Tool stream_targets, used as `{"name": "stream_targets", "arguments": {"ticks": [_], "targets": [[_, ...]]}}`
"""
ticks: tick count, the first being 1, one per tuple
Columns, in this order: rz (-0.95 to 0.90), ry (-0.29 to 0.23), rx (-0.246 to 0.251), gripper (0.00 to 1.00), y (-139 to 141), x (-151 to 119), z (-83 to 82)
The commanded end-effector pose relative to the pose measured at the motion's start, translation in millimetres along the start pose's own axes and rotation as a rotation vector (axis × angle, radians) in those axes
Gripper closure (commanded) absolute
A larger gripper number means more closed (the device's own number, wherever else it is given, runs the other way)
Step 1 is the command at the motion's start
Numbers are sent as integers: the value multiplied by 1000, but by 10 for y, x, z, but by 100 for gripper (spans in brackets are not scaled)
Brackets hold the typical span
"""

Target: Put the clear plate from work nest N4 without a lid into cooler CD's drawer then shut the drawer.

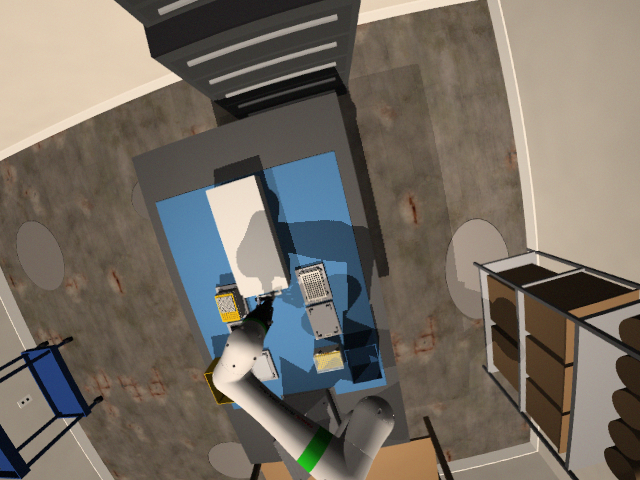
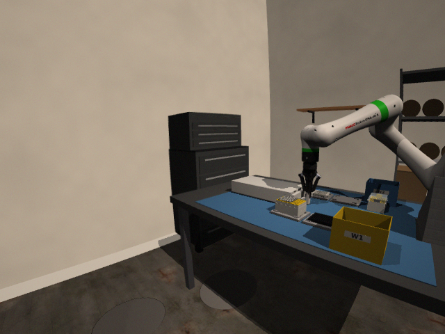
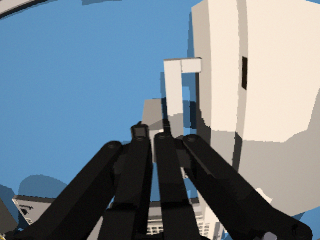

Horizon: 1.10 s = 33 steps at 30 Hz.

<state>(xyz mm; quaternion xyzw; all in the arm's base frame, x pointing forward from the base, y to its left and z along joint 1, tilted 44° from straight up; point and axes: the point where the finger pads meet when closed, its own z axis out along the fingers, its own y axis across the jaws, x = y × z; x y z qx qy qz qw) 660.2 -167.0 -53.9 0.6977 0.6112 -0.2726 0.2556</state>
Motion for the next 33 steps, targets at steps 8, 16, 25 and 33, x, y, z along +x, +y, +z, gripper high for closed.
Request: {"name": "stream_targets", "arguments": {"ticks": [8,16,25,33], "targets": [[0,1,-6,100,24,0,-10],[0,1,-6,100,-29,0,-10],[0,1,-6,100,-122,0,-9],[0,1,-6,100,-229,1,-8]]}}
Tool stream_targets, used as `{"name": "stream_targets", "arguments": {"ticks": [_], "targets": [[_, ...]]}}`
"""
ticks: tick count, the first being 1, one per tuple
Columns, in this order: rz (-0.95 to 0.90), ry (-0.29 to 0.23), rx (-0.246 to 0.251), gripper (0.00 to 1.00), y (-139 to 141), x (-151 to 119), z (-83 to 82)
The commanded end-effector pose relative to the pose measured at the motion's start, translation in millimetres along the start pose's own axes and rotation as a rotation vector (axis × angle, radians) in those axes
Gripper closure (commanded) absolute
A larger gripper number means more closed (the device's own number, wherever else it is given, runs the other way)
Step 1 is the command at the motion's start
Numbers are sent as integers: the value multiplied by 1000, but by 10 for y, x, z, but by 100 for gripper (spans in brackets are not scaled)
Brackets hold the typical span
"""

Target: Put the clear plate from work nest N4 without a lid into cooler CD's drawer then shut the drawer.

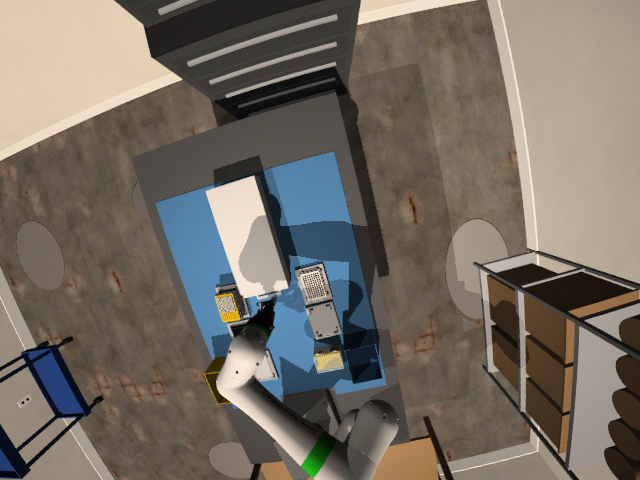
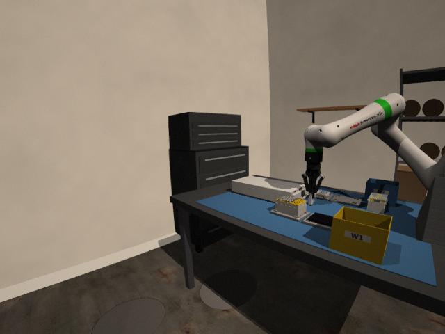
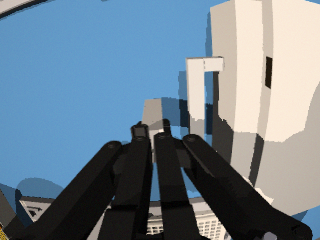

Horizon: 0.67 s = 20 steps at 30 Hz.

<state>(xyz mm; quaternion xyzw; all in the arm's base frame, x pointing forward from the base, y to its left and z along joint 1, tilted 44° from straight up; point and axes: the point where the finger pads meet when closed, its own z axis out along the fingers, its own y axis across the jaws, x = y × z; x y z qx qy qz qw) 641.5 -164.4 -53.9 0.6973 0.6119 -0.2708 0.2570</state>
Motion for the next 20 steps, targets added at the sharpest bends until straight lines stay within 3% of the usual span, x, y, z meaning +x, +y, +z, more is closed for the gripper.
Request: {"name": "stream_targets", "arguments": {"ticks": [1,20], "targets": [[0,0,-1,100,-54,1,-3],[0,0,-1,100,-281,1,-3]]}}
